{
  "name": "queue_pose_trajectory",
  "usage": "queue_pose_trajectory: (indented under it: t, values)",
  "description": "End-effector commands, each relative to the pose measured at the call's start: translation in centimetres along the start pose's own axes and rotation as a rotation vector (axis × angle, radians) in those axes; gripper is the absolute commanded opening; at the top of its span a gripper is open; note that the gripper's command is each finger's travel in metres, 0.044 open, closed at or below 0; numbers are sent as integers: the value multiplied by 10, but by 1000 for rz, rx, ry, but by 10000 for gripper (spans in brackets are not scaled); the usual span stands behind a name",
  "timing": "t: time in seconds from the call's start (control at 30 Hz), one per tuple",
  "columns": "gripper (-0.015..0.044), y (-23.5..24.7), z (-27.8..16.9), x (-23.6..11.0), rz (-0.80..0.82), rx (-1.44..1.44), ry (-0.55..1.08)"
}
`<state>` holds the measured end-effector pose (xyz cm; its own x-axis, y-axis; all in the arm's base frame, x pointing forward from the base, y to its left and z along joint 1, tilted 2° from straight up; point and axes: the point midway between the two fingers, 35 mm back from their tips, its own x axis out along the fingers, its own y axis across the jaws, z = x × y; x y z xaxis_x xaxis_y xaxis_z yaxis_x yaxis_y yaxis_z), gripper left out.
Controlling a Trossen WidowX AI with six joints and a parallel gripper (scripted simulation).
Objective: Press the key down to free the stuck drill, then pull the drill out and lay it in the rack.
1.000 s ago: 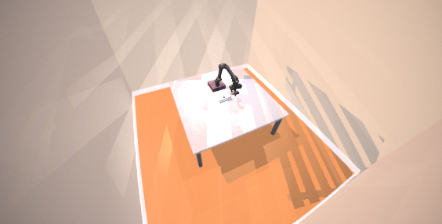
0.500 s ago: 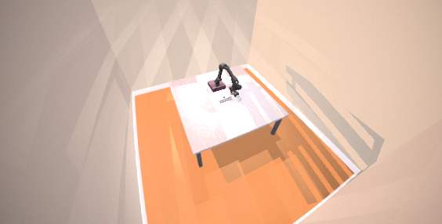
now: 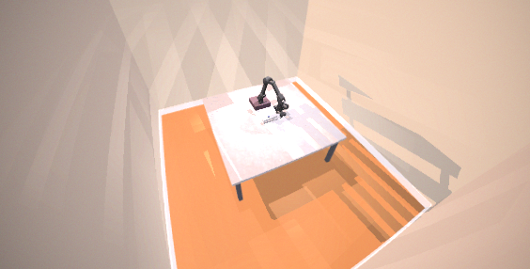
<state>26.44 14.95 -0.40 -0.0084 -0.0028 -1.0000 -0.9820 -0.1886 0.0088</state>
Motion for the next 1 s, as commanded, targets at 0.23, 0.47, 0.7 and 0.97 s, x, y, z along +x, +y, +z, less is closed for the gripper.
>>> queue_pose_trajectory:
  t: [0.23, 0.47, 0.7, 0.97]
  values:
    - [440, 2, -4, 14, 6, -5, 3]
    - [256, 1, -4, 11, 3, 0, 1]
    - [72, 1, -4, 11, 3, 0, 1]
    - [0, 1, -4, 11, 3, 0, 1]
